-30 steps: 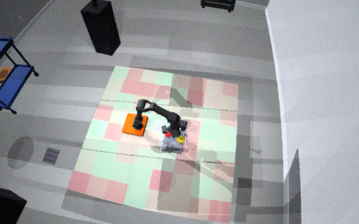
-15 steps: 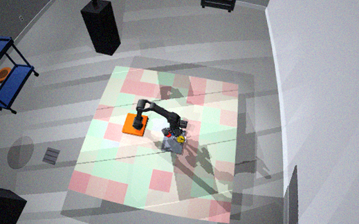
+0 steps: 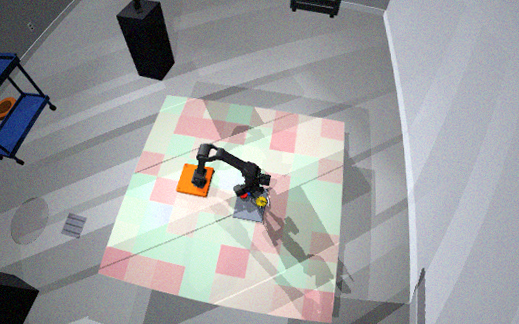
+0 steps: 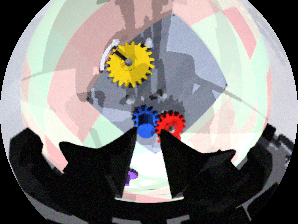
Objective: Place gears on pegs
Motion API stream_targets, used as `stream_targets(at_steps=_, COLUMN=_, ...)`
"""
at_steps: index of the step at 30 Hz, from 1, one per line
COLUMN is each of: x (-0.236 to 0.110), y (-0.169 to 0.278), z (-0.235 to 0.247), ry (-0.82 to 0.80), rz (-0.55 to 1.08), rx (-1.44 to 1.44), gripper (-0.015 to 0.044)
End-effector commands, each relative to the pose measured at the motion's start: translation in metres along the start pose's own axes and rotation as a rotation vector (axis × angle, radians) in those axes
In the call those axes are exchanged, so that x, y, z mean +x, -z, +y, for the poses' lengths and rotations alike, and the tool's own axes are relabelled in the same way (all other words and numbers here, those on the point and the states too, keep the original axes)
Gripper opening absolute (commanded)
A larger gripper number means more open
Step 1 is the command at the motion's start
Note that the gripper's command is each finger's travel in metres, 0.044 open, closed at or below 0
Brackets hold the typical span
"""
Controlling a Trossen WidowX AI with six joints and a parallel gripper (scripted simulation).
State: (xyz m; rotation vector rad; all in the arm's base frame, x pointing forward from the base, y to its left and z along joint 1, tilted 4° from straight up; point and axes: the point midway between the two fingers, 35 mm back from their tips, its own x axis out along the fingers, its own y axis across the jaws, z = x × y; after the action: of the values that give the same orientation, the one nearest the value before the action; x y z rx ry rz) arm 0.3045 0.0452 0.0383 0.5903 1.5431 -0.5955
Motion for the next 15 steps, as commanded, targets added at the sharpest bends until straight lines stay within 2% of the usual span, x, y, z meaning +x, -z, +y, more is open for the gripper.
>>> stream_targets(at_steps=1, x=-0.022, y=-0.002, z=0.004, ry=-0.017, rz=-0.013, rx=0.036, gripper=0.014)
stream_targets(at_steps=4, x=-0.042, y=-0.002, z=0.003, ry=-0.017, rz=-0.012, rx=0.07, gripper=0.014)
stream_targets(at_steps=7, x=-0.044, y=-0.001, z=0.003, ry=-0.017, rz=-0.012, rx=0.072, gripper=0.014)
stream_targets(at_steps=10, x=-0.037, y=0.013, z=0.017, ry=-0.01, rz=-0.024, rx=-0.05, gripper=0.0219)
stream_targets(at_steps=15, x=-0.037, y=0.068, z=0.06, ry=-0.014, rz=-0.029, rx=-0.439, gripper=0.035)
